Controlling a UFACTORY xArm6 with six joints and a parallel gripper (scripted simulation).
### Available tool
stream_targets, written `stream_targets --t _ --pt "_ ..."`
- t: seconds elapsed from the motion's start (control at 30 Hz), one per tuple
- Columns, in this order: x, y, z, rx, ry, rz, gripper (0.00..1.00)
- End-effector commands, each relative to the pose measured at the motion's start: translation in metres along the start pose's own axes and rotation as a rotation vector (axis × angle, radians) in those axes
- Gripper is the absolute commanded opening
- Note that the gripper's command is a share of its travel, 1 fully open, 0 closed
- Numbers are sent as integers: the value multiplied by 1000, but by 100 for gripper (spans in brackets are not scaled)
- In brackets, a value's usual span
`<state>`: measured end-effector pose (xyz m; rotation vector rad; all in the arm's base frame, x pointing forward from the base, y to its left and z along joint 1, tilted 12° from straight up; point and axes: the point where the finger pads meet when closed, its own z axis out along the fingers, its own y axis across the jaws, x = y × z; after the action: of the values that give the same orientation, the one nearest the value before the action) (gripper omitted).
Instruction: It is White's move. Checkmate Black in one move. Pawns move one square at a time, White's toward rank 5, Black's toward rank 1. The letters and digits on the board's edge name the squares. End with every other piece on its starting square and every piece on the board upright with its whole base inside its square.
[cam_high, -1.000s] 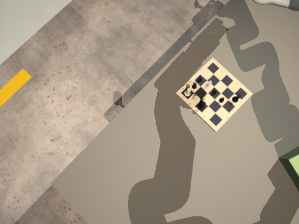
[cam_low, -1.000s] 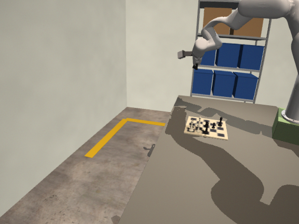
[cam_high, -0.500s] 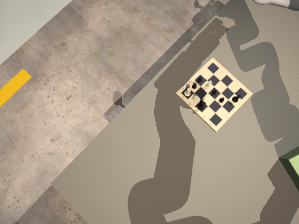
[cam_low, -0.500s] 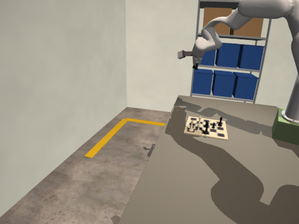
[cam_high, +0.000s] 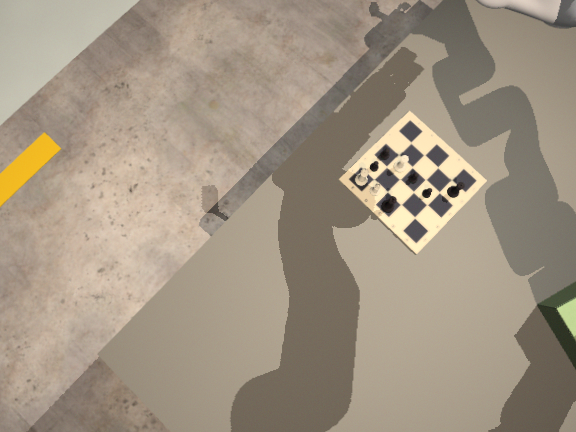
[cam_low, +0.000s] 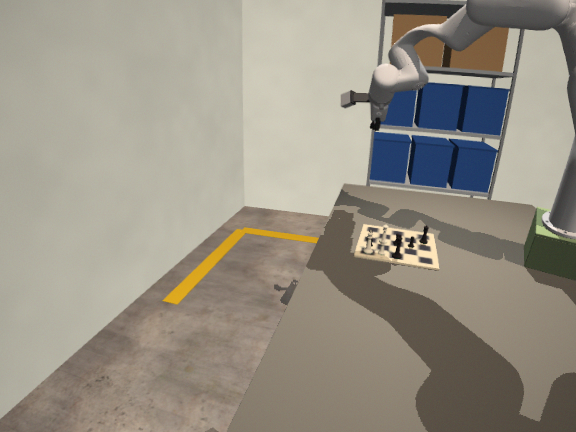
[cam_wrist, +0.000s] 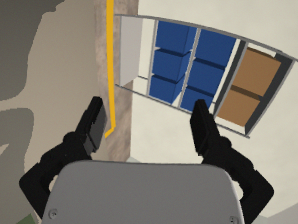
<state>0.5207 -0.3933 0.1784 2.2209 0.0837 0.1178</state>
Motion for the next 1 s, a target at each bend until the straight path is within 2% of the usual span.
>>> stream_targets --t 0.0,0.1,0.13,0.2,0.23,0.27,0.3,0.37,0.47,0.53,0.6,0.63,0.67,0.7,0.73,0.77,0.83,0.87,0.9,0.93,0.97 --pt "-1 -4 -29 44 -22 39 100" --pt "-2 -14 -61 105 -42 76 100" --pt "-2 -14 -61 105 -42 76 100" --pt "-5 -25 -87 159 -56 100 100" --pt "-5 -25 -87 159 -56 100 100" --pt "-6 -31 -101 191 -63 111 100" --pt "-6 -31 -101 191 -63 111 100" --pt "-11 -47 -131 265 -77 130 100" --pt "-11 -47 -131 265 -77 130 100" --pt "-17 -66 -166 353 -89 144 100" --pt "-17 -66 -166 353 -89 144 100" --pt "-21 -77 -185 403 -94 147 100" --pt "-21 -77 -185 403 -94 147 100" --pt "-26 -89 -204 457 -99 148 100" --pt "-26 -89 -204 457 -99 148 100" --pt "-31 -102 -225 514 -102 147 100" --pt "-31 -102 -225 514 -102 147 100" --pt "-37 -115 -247 575 -105 142 100" --pt "-37 -115 -247 575 -105 142 100" --pt "-43 -129 -270 639 -106 135 100" --pt "-43 -129 -270 639 -106 135 100"
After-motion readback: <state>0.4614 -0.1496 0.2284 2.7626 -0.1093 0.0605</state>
